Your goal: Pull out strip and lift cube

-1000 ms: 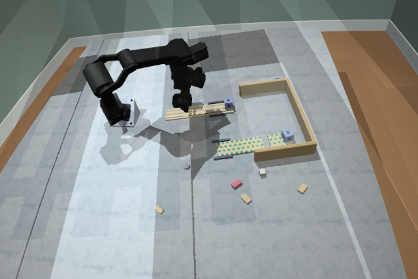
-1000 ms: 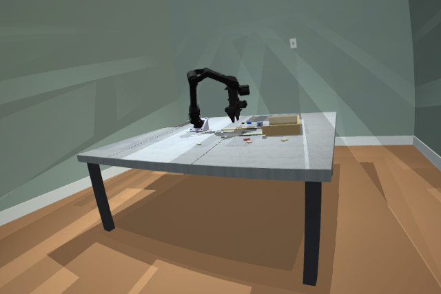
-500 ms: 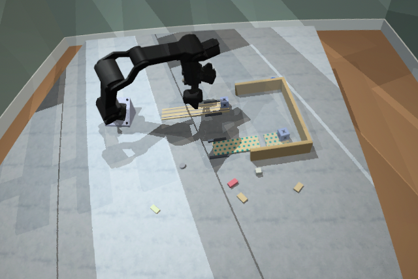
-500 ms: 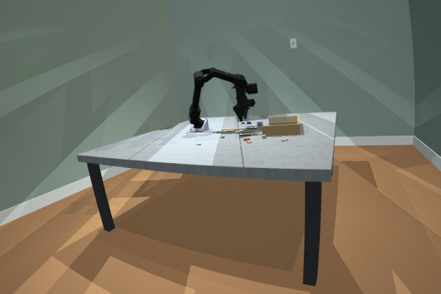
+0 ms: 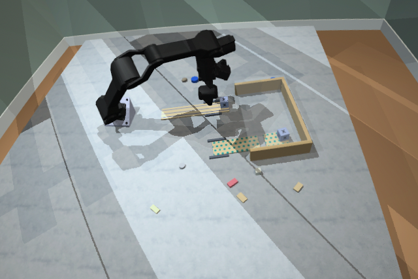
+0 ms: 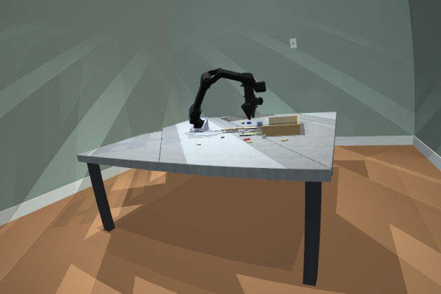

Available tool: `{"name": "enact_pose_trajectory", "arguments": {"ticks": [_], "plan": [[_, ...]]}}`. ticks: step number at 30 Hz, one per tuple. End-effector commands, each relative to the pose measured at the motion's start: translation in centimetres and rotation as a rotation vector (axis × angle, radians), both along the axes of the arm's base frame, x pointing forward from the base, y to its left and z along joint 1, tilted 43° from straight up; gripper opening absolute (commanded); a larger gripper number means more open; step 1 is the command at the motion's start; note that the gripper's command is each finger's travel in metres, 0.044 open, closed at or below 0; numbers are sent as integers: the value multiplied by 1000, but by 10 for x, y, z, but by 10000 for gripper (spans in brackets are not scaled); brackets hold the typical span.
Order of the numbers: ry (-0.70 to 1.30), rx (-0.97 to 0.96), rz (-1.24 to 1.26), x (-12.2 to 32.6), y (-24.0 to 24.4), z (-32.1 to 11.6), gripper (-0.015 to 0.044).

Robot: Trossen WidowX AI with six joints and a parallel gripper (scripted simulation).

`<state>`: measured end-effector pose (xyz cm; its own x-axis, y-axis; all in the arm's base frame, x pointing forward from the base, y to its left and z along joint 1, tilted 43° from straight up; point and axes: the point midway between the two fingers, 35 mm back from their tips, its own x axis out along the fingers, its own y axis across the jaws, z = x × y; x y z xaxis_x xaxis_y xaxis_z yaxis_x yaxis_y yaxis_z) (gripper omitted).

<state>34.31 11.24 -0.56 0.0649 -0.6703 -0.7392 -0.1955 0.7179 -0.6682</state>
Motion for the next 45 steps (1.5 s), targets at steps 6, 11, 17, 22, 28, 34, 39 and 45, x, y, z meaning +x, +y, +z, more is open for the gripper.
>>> {"name": "enact_pose_trajectory", "arguments": {"ticks": [6, 11, 17, 22, 28, 34, 39, 45], "plan": [[-2, -3, 7, 31, 11, 0, 440], [-3, -3, 7, 47, 16, 1, 440], [-3, -3, 7, 48, 13, -3, 309], [-3, -3, 7, 49, 8, -10, 250], [-4, -3, 7, 50, 1, -17, 250], [-4, -3, 7, 51, -6, -24, 250], [-4, -4, 7, 51, -11, -30, 250], [-4, -4, 7, 51, -18, -37, 250]]}}
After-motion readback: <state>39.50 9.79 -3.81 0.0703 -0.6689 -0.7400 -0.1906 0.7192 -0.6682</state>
